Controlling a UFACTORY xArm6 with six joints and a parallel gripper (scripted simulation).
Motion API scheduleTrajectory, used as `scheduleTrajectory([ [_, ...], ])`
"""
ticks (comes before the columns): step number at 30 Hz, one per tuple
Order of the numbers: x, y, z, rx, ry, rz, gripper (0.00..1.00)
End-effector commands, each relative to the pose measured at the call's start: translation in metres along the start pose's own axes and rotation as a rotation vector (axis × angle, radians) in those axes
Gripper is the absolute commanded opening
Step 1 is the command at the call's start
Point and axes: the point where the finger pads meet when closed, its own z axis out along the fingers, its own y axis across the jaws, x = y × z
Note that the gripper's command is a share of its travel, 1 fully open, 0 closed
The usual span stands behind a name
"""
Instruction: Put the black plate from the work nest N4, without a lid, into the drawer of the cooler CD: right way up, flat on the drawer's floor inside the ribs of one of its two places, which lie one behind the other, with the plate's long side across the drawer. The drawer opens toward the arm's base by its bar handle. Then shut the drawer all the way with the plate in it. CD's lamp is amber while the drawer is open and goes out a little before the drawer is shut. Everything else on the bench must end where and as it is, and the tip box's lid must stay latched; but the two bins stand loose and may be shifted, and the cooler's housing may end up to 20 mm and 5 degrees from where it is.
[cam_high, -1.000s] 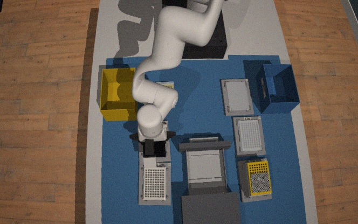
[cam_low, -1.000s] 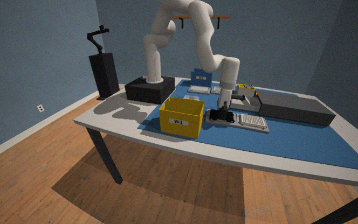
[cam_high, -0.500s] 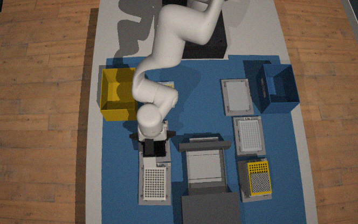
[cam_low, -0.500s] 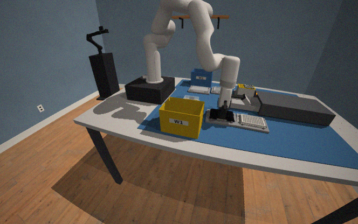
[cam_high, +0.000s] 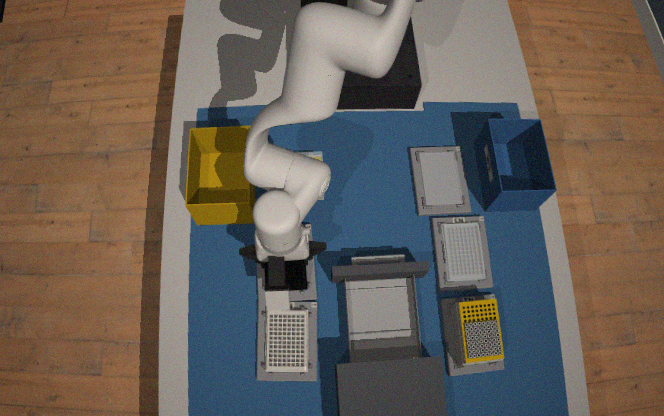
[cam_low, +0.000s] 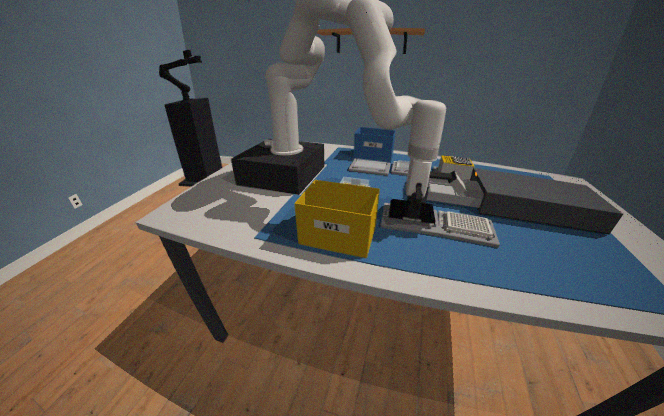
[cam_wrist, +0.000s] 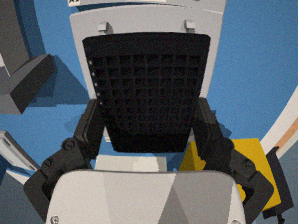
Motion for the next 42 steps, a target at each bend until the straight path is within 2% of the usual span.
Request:
scheduleTrajectory([
  [1, 0.001, 0.001, -0.003, -0.002, 0.004, 0.0, 0.0],
  [16, 0.001, 0.001, -0.007, -0.002, 0.004, 0.0, 0.0],
  [42, 0.001, 0.001, -0.047, -0.002, 0.004, 0.0, 0.0],
])
